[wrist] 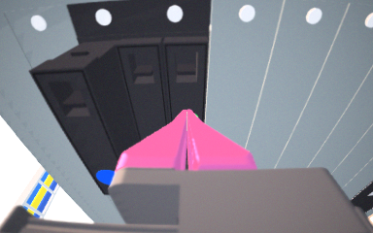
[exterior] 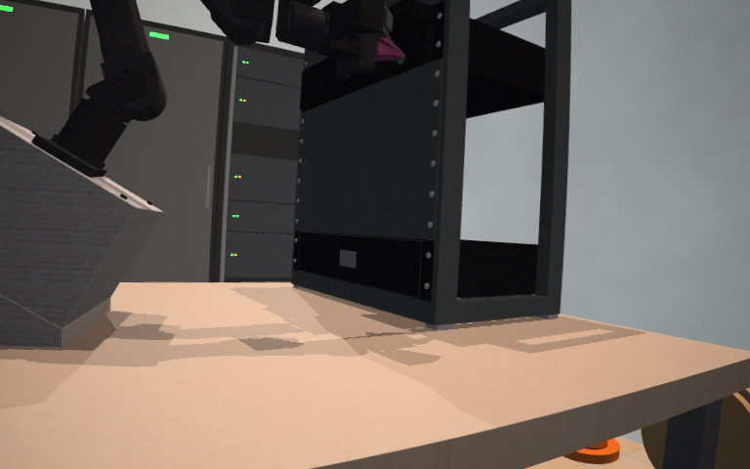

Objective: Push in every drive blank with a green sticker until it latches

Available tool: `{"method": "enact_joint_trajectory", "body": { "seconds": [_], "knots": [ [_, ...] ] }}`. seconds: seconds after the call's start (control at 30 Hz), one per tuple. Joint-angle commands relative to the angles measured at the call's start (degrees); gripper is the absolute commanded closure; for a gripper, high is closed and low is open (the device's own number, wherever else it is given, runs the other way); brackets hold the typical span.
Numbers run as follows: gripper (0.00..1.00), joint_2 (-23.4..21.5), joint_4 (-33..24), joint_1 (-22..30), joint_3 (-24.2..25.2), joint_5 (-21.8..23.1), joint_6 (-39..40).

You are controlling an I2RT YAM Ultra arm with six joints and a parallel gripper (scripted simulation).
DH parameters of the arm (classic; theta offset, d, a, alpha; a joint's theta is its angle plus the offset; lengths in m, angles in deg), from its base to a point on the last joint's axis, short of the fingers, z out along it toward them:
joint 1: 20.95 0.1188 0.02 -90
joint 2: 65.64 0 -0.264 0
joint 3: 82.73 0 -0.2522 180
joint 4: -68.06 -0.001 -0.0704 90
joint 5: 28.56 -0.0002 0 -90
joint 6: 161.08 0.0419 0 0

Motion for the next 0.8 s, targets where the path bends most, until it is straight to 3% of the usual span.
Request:
{"method": "enact_joint_trajectory", "body": {
  "seconds": [0.0, 0.37, 0.5, 0.77],
  "knots": [
    [1.0, 1.2, 0.2, 0.0, -2.2, -2.3, -0.8],
    [1.0, 0.9, -0.2, -0.5, -2.0, -2.2, -0.8],
    [1.0, -1.6, -0.7, -0.8, -1.7, -2.1, -0.7],
    [1.0, -7.2, -2.3, -3.9, 4.1, 1.1, 1.6]
  ]
}}
